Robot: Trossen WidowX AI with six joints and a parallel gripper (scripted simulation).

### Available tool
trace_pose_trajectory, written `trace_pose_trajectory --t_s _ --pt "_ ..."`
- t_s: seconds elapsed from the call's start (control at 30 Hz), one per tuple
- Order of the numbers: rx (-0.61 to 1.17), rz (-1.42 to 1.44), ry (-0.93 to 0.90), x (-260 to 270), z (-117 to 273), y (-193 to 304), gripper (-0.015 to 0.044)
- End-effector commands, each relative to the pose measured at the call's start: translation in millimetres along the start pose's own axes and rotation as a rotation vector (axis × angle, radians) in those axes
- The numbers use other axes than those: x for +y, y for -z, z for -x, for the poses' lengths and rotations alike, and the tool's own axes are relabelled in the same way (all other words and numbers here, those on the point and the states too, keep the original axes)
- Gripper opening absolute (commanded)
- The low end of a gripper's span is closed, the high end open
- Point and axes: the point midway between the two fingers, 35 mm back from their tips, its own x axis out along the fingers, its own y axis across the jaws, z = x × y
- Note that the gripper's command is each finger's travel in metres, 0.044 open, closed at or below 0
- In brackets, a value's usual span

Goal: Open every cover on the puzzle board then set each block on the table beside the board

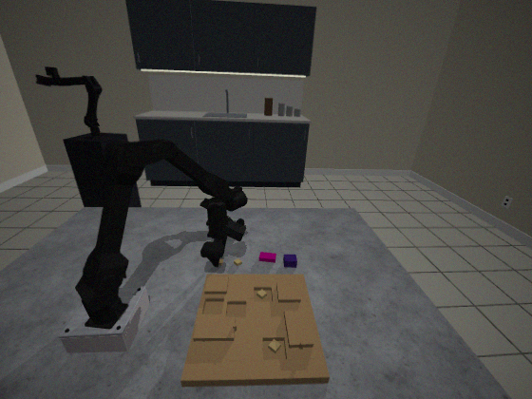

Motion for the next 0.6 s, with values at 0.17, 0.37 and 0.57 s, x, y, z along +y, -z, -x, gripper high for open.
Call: trace_pose_trajectory --t_s 0.17,0.37,0.57 --pt "0.003 0.000 -0.001 0.5 28.1 -0.2 0.0440" --pt "0.005 -0.001 0.000 -0.5 47.5 0.8 0.0440" --pt "0.005 -0.001 0.000 -2.3 58.8 1.0 0.0414"
